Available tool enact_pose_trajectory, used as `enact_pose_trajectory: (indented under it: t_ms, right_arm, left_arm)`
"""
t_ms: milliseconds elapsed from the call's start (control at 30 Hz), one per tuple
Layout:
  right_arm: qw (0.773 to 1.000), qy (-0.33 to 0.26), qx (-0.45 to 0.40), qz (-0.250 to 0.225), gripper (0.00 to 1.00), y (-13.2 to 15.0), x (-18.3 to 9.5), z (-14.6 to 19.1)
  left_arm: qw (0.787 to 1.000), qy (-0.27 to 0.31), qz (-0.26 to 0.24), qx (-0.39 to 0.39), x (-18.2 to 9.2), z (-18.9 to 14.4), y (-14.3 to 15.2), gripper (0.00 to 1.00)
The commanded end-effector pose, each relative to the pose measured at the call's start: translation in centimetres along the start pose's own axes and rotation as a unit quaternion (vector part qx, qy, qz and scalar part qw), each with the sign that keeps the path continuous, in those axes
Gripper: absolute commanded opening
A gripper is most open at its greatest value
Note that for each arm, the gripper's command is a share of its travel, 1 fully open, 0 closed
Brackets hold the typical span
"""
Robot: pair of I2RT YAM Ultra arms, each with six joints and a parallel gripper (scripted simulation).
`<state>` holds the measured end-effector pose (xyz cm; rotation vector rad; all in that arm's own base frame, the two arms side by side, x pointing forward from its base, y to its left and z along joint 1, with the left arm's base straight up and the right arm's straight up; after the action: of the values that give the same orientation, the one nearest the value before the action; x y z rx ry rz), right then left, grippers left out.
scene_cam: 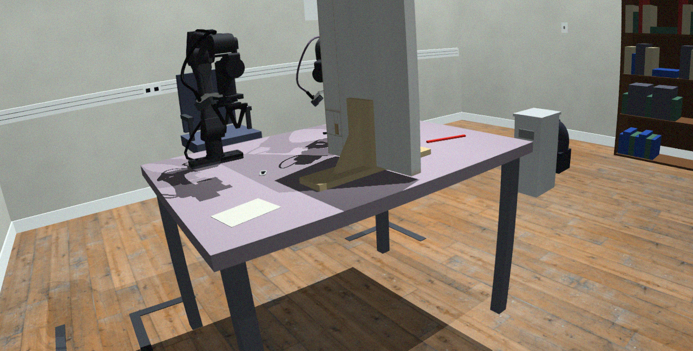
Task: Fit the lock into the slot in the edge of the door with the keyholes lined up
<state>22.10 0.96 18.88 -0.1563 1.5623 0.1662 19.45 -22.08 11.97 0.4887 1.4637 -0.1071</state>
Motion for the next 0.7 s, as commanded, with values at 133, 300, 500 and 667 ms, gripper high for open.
enact_pose_trajectory:
  t_ms: [133,300,500,667]
  right_arm:
    - [1.0,-0.001,0.0,-0.003,1.0,0.0,-0.3,-0.1]
    - [1.0,-0.001,0.0,-0.003,1.0,0.0,-0.3,-0.1]
    - [1.0,-0.001,0.0,-0.003,1.0,0.0,-0.3,-0.1]
    - [1.0,-0.001,0.0,-0.003,1.0,0.0,-0.3,-0.1]
  left_arm:
    - [1.0,-0.029,0.003,0.0,-0.6,-0.3,0.1,0.1]
    - [0.999,-0.049,0.004,-0.002,-0.5,-0.4,0.0,0.1]
    - [0.998,-0.066,0.005,-0.004,-0.4,-0.4,-0.1,0.1]
    - [0.996,-0.086,0.006,-0.007,-0.3,-0.5,-0.1,0.1]
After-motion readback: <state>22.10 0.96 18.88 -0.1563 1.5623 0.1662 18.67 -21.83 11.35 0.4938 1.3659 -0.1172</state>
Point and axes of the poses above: on each arm, the point where the finger pads meet when closed, its own x axis out along the fingers, its own z axis across the jaws, y = z × x, the point moved 3 cm from there along -x, back along the fingers, and after that the axes turned 6 degrees about -x, right-handed, at the moved point
